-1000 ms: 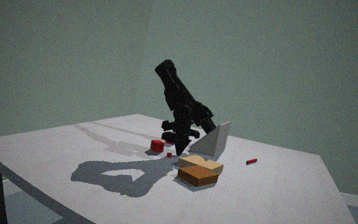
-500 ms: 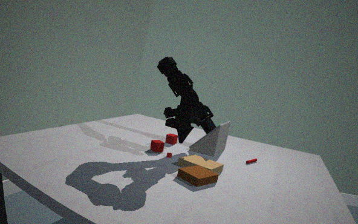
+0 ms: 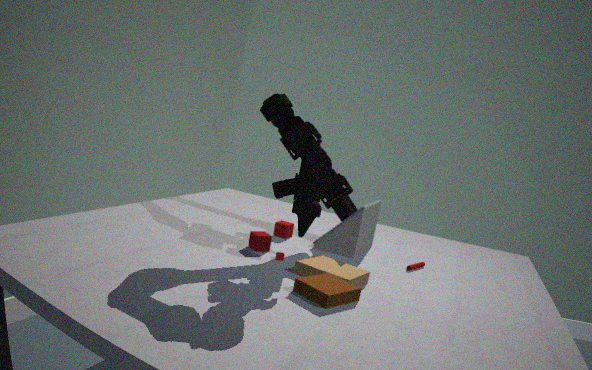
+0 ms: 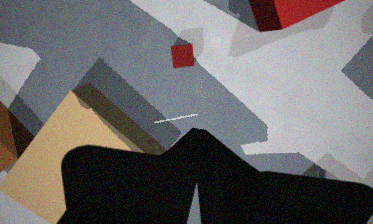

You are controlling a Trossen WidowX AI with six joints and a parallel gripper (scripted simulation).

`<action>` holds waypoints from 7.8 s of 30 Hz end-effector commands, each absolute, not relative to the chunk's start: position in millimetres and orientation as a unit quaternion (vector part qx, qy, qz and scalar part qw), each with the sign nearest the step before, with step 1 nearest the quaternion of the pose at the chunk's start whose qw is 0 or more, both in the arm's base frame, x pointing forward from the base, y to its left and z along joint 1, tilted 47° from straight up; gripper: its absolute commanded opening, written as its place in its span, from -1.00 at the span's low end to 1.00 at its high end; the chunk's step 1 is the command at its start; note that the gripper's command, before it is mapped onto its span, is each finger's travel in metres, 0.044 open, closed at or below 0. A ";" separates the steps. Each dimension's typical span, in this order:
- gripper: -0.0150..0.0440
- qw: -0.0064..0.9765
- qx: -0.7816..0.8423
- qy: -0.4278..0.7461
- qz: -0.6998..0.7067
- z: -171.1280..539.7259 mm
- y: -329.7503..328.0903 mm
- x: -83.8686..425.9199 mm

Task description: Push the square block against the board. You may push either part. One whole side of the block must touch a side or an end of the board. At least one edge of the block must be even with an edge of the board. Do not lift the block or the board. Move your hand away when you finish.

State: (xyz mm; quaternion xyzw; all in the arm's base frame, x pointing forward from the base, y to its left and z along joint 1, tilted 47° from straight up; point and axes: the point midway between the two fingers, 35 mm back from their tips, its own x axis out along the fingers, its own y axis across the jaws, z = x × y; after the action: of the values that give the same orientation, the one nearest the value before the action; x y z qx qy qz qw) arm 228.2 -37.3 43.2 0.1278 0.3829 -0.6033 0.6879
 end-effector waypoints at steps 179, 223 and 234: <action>-0.49 0.376 -0.591 0.700 0.138 -2.5 8.6 248.4; -0.49 0.678 -0.182 0.612 -0.364 -121.7 123.6 253.2; -0.49 0.682 -0.166 0.602 -0.380 -164.1 86.4 251.6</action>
State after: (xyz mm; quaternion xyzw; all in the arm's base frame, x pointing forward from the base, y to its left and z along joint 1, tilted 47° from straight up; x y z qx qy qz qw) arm 258.9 106.6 -149.9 -0.1582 0.5991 -0.3709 0.6917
